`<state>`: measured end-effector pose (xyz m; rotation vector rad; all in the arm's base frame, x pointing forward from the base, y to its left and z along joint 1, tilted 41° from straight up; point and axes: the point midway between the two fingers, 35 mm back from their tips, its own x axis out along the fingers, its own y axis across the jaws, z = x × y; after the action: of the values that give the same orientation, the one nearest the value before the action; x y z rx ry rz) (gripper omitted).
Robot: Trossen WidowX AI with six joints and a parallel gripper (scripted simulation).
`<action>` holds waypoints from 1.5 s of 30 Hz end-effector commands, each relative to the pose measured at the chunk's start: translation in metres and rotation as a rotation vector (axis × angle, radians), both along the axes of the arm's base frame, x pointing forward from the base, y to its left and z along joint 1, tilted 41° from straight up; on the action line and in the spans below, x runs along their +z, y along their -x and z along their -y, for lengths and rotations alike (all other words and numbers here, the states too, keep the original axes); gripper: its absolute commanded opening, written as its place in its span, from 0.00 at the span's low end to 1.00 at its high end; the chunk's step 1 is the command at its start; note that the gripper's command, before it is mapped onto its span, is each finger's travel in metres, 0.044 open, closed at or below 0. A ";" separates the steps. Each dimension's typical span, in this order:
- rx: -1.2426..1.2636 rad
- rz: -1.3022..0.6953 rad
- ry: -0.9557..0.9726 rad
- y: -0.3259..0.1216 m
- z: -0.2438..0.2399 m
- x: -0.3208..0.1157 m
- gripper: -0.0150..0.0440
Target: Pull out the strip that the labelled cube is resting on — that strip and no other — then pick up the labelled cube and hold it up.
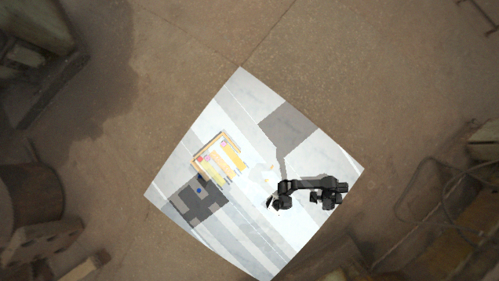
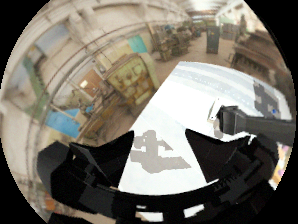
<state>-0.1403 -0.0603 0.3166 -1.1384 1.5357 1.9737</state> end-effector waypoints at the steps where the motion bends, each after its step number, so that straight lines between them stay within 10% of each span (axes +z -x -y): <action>1: 0.006 -0.001 -0.001 0.000 0.001 0.000 0.93; 20: 0.950 -0.261 -0.233 -0.042 0.141 -0.019 0.93; 34: 1.742 -0.636 -0.300 -0.196 0.211 -0.050 0.93; 45: 2.319 -1.115 -0.332 -0.343 0.171 -0.088 0.93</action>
<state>0.1734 -0.2482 0.2384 -2.0042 -1.0935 4.0657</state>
